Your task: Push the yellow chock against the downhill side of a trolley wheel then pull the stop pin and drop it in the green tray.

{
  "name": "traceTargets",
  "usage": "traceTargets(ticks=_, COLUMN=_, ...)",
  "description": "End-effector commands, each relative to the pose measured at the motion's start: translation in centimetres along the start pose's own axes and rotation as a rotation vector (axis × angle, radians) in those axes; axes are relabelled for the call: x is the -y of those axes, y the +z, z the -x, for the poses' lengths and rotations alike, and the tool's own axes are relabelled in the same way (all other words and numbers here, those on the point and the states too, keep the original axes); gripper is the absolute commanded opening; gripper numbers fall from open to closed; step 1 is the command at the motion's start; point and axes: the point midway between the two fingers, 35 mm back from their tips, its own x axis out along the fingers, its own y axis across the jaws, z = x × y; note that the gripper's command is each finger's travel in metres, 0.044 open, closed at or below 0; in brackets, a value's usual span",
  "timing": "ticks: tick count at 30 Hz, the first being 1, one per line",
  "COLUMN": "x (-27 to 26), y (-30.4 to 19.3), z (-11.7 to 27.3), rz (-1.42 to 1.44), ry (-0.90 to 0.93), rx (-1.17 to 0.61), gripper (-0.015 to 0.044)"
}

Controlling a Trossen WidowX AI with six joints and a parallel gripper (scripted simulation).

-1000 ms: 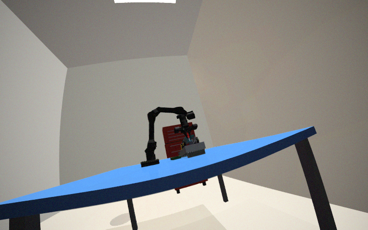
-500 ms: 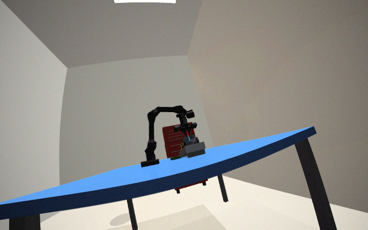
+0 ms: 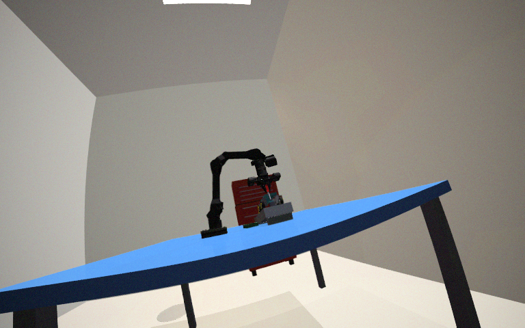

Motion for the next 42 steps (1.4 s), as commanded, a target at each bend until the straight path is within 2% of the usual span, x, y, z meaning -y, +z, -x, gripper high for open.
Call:
traceTargets(ticks=1, x=0.1, y=-0.2, z=0.3, rz=-0.004, ry=-0.001, rx=-0.006, gripper=0.0)
traceTargets(ticks=23, x=0.1, y=-3.5, z=0.2, rz=-0.004, ry=-0.001, rx=-0.009, gripper=0.0)
traceTargets(ticks=42, x=-6.2, y=-3.5, z=0.0, rz=-0.003, ry=0.004, rx=-0.009, gripper=0.0)
